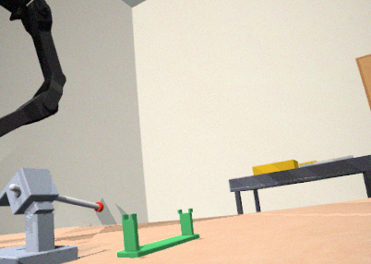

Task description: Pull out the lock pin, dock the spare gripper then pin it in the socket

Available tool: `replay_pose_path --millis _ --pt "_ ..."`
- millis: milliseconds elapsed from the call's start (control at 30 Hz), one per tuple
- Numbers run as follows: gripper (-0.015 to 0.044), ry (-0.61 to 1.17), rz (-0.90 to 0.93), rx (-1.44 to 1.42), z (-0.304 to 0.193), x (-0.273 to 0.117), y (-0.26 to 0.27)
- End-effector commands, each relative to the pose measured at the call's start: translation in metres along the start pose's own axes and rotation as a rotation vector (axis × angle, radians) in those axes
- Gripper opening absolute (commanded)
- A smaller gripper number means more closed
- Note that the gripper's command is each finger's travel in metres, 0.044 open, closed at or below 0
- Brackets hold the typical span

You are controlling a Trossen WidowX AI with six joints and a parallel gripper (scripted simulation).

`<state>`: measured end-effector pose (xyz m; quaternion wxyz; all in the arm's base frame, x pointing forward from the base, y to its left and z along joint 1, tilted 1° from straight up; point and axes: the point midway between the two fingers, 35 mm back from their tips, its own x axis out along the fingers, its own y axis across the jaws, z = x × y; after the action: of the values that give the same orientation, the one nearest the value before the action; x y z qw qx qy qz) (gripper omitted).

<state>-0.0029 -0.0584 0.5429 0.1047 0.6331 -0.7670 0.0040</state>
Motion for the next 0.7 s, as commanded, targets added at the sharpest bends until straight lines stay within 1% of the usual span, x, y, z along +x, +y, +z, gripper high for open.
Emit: replay_pose_path --millis 0,100,200,300,467,667 --pt "0.0374 -0.005 -0.008 -0.014 0.001 0.002 0.000" --pt "0.0300 -0.065 -0.133 -0.222 0.016 0.028 -0.010" --pt "0.0300 -0.099 -0.315 -0.501 0.037 0.057 -0.030" --pt "0.0300 -0.086 -0.490 -0.753 0.056 0.076 -0.056" --pt "0.0300 -0.018 -0.692 -1.035 0.077 0.090 -0.090" --pt "0.0300 0.122 -0.909 -1.336 0.101 0.095 -0.132"
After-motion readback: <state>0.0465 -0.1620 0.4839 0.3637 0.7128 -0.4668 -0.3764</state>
